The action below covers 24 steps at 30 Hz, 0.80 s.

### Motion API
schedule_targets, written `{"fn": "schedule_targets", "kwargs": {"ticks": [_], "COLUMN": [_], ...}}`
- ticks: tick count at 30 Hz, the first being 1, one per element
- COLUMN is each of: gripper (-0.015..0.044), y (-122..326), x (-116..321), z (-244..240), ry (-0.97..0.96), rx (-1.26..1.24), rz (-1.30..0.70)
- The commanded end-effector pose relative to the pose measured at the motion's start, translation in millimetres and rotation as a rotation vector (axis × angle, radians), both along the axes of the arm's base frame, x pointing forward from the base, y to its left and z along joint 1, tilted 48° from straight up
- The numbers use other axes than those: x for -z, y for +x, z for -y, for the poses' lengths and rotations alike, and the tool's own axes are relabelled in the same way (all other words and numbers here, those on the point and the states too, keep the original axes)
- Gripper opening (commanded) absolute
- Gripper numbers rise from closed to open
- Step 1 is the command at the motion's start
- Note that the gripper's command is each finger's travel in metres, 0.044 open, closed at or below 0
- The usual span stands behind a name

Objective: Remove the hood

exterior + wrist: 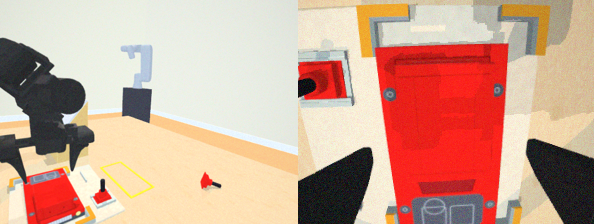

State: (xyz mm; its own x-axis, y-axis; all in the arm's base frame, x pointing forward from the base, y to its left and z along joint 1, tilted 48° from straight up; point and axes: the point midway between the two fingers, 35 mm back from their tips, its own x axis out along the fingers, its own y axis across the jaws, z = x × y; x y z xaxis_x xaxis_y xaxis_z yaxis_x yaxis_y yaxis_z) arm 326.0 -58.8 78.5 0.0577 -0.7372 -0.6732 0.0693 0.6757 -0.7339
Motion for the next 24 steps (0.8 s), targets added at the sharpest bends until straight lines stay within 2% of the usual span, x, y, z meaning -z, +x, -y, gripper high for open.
{"fn": "schedule_targets", "kwargs": {"ticks": [1,24], "gripper": [0.0440,0.0440], "y": [0,0], "x": [3,15], "z": [4,16], "ry": [-0.006,-0.007], "rx": [0.000,0.000], "rz": [-0.007,-0.007]}}
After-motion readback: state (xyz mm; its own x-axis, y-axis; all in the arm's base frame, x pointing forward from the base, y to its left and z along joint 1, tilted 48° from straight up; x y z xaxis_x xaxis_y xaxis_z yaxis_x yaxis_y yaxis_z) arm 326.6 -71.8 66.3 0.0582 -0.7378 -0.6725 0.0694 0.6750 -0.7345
